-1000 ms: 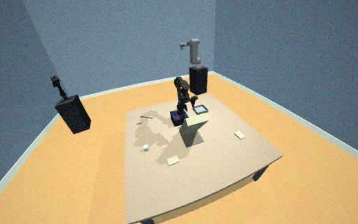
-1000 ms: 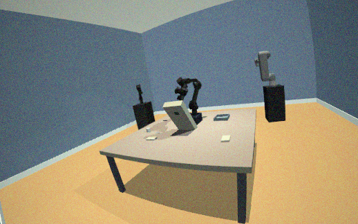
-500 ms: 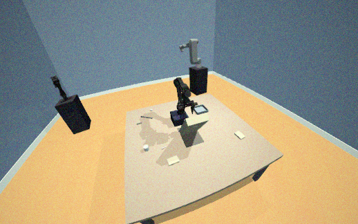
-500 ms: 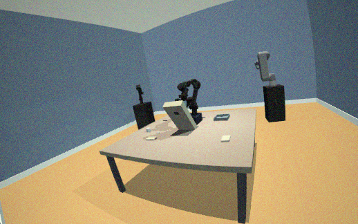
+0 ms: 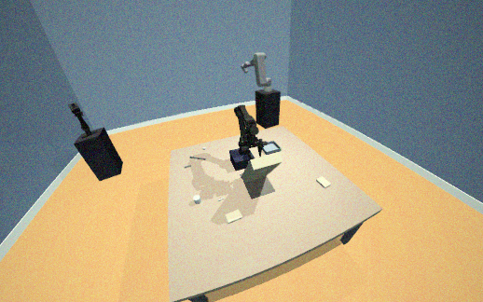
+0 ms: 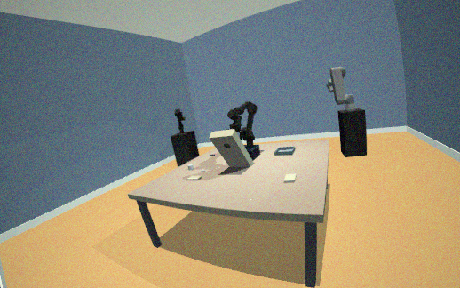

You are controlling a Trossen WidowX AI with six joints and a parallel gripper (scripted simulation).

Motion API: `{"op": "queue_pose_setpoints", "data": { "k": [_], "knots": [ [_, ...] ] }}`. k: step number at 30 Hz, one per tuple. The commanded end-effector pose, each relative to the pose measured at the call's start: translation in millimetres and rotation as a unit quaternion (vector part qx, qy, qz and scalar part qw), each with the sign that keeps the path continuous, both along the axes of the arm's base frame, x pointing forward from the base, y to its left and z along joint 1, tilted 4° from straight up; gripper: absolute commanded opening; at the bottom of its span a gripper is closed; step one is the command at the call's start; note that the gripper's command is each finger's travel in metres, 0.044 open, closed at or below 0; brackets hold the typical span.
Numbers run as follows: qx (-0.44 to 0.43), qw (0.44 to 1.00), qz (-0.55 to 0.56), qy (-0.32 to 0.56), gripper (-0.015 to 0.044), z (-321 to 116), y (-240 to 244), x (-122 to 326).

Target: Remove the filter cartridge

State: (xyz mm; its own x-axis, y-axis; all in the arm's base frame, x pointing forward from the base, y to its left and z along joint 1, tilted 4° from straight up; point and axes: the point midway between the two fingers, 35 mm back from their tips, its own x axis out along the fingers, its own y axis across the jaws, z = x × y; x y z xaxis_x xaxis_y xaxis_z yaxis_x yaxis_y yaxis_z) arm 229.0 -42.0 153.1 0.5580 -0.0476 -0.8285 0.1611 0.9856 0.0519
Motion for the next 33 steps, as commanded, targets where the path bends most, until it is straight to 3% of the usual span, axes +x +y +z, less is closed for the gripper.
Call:
{"op": "queue_pose_setpoints", "data": {
  "k": [1,16,18,27,33],
  "knots": [
    [-0.001,1.0,-0.001,0.002,0.0305,-5.9,-0.8,3.4],
    [-0.001,1.0,-0.001,0.001,0.0305,-24.3,-1.4,14.1],
    [-0.001,1.0,0.001,0.0,0.0252,-21.5,-0.8,12.8],
    [-0.001,1.0,0.001,0.0,0.0192,-21.5,-0.8,12.8],
    [-0.001,1.0,0.001,0.0,0.0035,-17.1,-1.5,15.5]
  ]
}}
